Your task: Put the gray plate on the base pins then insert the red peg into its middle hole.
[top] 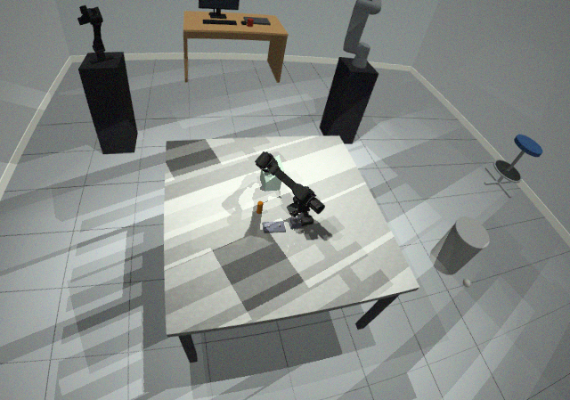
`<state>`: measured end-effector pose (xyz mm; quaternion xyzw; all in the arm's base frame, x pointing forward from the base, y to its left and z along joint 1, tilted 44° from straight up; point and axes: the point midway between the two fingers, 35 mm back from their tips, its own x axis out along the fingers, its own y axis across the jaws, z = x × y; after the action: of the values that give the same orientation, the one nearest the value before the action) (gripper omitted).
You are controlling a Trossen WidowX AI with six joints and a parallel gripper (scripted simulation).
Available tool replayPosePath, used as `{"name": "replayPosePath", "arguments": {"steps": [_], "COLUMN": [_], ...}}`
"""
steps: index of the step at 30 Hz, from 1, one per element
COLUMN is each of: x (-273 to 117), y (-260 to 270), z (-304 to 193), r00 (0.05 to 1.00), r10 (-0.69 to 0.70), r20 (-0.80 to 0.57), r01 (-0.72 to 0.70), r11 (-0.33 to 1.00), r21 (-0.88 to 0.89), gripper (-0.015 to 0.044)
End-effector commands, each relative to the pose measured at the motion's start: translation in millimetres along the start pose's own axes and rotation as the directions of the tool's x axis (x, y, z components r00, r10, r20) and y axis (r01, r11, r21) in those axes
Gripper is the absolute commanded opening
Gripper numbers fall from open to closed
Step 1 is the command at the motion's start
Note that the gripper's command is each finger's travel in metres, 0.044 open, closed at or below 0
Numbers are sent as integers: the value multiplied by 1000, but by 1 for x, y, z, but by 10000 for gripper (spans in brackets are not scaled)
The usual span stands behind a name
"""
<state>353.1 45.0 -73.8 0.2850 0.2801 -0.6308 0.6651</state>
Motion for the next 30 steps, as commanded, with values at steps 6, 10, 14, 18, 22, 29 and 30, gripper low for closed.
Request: {"name": "replayPosePath", "arguments": {"steps": [6,10,14,18,22,29,30], "x": [19,25,32,38,44,54,55], "y": [-2,-2,-3,-3,-3,-4,-4], "z": [0,0,0,1,1,2,2], "r00": [1000,1000,1000,1000,1000,1000,1000], "r10": [-9,-9,-9,-9,-9,-10,-10], "r20": [10,10,11,11,12,13,13], "r01": [9,9,9,9,9,10,10], "r11": [1000,1000,1000,1000,1000,1000,1000], "r21": [-13,-13,-13,-13,-13,-13,-13], "gripper": [440,440,440,440,440,440,440]}}
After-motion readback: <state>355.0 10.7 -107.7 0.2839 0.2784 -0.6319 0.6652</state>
